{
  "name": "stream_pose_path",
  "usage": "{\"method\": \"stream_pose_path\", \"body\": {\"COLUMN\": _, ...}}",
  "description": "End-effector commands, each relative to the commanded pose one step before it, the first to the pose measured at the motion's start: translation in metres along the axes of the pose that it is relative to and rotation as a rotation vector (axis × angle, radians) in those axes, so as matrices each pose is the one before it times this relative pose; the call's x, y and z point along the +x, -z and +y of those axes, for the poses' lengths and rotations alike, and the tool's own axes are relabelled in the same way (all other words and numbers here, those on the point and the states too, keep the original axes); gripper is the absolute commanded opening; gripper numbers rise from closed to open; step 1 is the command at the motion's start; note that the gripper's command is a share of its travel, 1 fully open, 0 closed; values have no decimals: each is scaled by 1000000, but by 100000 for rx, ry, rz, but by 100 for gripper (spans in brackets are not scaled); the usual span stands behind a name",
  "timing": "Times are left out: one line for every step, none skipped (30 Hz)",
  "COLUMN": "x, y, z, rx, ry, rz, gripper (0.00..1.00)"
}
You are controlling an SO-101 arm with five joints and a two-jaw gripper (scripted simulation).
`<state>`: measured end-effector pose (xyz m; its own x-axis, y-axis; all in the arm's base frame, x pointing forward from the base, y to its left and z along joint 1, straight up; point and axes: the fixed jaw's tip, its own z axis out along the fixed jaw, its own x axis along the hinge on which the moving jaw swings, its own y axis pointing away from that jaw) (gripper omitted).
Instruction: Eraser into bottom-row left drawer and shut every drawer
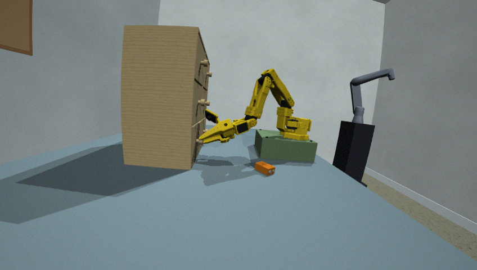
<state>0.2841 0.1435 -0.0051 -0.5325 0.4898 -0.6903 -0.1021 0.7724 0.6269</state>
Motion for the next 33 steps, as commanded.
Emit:
{"method": "stream_pose_path", "body": {"x": -3069, "y": 229, "z": 5188, "rx": -1542, "ry": -1132, "rz": -737, "gripper": 0}}
{"method": "stream_pose_path", "body": {"x": -1, "y": 0, "z": 1, "rx": -1, "ry": 0, "rz": 0, "gripper": 0}}
{"method": "stream_pose_path", "body": {"x": 1, "y": 0, "z": -1, "rx": 1, "ry": 0, "rz": 0, "gripper": 0}}
{"method": "stream_pose_path", "body": {"x": -1, "y": 0, "z": 1, "rx": -1, "ry": 0, "rz": 0, "gripper": 0}}
{"method": "stream_pose_path", "body": {"x": 1, "y": 0, "z": -1, "rx": 1, "ry": 0, "rz": 0, "gripper": 0}}
{"method": "stream_pose_path", "body": {"x": -1, "y": 0, "z": 1, "rx": -1, "ry": 0, "rz": 0, "gripper": 0}}
{"method": "stream_pose_path", "body": {"x": 1, "y": 0, "z": -1, "rx": 1, "ry": 0, "rz": 0, "gripper": 0}}
{"method": "stream_pose_path", "body": {"x": -1, "y": 0, "z": 1, "rx": -1, "ry": 0, "rz": 0, "gripper": 0}}
{"method": "stream_pose_path", "body": {"x": 1, "y": 0, "z": -1, "rx": 1, "ry": 0, "rz": 0, "gripper": 0}}
{"method": "stream_pose_path", "body": {"x": -1, "y": 0, "z": 1, "rx": -1, "ry": 0, "rz": 0, "gripper": 0}}
{"method": "stream_pose_path", "body": {"x": 0, "y": 0, "z": 0, "rx": 0, "ry": 0, "rz": 0, "gripper": 0}}
{"method": "stream_pose_path", "body": {"x": 0, "y": 0, "z": 0, "rx": 0, "ry": 0, "rz": 0, "gripper": 0}}
{"method": "stream_pose_path", "body": {"x": 651, "y": 540, "z": -266, "rx": -75, "ry": 63, "rz": 27, "gripper": 0}}
{"method": "stream_pose_path", "body": {"x": 646, "y": 544, "z": -260, "rx": -76, "ry": 63, "rz": 26, "gripper": 0}}
{"method": "stream_pose_path", "body": {"x": 644, "y": 548, "z": -260, "rx": -75, "ry": 63, "rz": 27, "gripper": 0}}
{"method": "stream_pose_path", "body": {"x": 639, "y": 552, "z": -254, "rx": -76, "ry": 63, "rz": 26, "gripper": 0}}
{"method": "stream_pose_path", "body": {"x": 636, "y": 557, "z": -254, "rx": -75, "ry": 63, "rz": 27, "gripper": 0}}
{"method": "stream_pose_path", "body": {"x": 631, "y": 560, "z": -248, "rx": -76, "ry": 63, "rz": 26, "gripper": 0}}
{"method": "stream_pose_path", "body": {"x": 628, "y": 565, "z": -248, "rx": -75, "ry": 63, "rz": 27, "gripper": 0}}
{"method": "stream_pose_path", "body": {"x": 623, "y": 569, "z": -242, "rx": -76, "ry": 63, "rz": 26, "gripper": 0}}
{"method": "stream_pose_path", "body": {"x": 621, "y": 573, "z": -241, "rx": -75, "ry": 63, "rz": 27, "gripper": 0}}
{"method": "stream_pose_path", "body": {"x": 615, "y": 577, "z": -235, "rx": -76, "ry": 62, "rz": 26, "gripper": 0}}
{"method": "stream_pose_path", "body": {"x": 613, "y": 581, "z": -235, "rx": -75, "ry": 63, "rz": 27, "gripper": 0}}
{"method": "stream_pose_path", "body": {"x": 607, "y": 584, "z": -229, "rx": -76, "ry": 62, "rz": 26, "gripper": 0}}
{"method": "stream_pose_path", "body": {"x": 605, "y": 589, "z": -229, "rx": -75, "ry": 63, "rz": 27, "gripper": 0}}
{"method": "stream_pose_path", "body": {"x": 599, "y": 592, "z": -223, "rx": -76, "ry": 62, "rz": 26, "gripper": 0}}
{"method": "stream_pose_path", "body": {"x": 597, "y": 596, "z": -222, "rx": -75, "ry": 63, "rz": 27, "gripper": 0}}
{"method": "stream_pose_path", "body": {"x": 0, "y": 0, "z": 0, "rx": 0, "ry": 0, "rz": 0, "gripper": 0}}
{"method": "stream_pose_path", "body": {"x": 0, "y": 0, "z": 0, "rx": 0, "ry": 0, "rz": 0, "gripper": 0}}
{"method": "stream_pose_path", "body": {"x": 591, "y": 600, "z": -216, "rx": -76, "ry": 62, "rz": 26, "gripper": 0}}
{"method": "stream_pose_path", "body": {"x": 471, "y": 483, "z": -173, "rx": -60, "ry": 50, "rz": 21, "gripper": 0}}
{"method": "stream_pose_path", "body": {"x": -1, "y": 0, "z": 1, "rx": -1, "ry": 0, "rz": 0, "gripper": 0}}
{"method": "stream_pose_path", "body": {"x": 1, "y": 0, "z": -1, "rx": 1, "ry": 0, "rz": 0, "gripper": 0}}
